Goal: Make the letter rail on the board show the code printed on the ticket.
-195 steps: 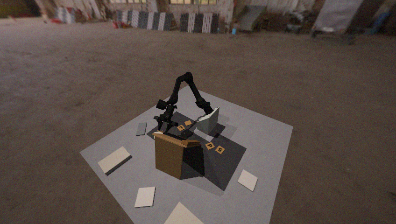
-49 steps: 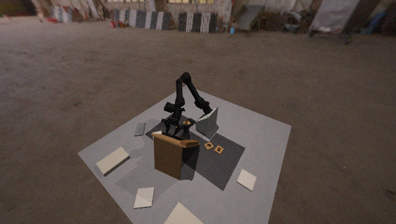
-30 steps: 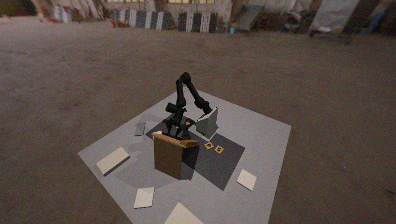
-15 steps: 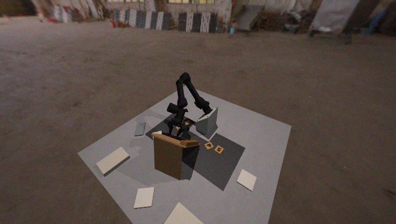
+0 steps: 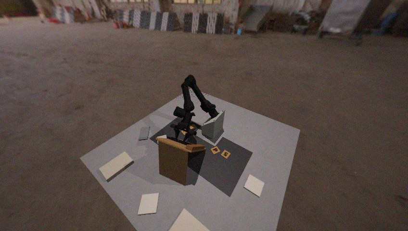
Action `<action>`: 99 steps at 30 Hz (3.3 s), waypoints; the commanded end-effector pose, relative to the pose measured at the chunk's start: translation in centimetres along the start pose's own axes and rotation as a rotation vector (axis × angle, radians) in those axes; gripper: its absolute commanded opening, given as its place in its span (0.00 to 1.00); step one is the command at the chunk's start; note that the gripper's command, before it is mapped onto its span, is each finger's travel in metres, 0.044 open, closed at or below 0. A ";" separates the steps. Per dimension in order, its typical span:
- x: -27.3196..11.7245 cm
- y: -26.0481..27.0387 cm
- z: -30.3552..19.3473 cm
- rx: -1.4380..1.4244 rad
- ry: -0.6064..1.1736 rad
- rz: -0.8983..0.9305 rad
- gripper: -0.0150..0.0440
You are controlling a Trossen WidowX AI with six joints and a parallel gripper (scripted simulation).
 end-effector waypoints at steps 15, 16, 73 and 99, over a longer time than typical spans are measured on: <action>0.0 1.5 0.0 0.004 0.004 0.003 0.25; 0.0 1.6 0.0 0.004 0.004 0.003 0.25; 0.0 5.8 0.5 0.006 0.003 0.005 0.25; -0.8 6.3 0.6 0.006 0.003 0.005 0.75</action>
Point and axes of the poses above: the point midway between the two fingers, 35 mm back from their tips, its own x axis out along the fingers, its own y axis across the jaws, z = x × y, the point moved 7 cm from there along -x, back along the fingers, and after that the axes turned 5 degrees about -x, right-handed, at the moved point
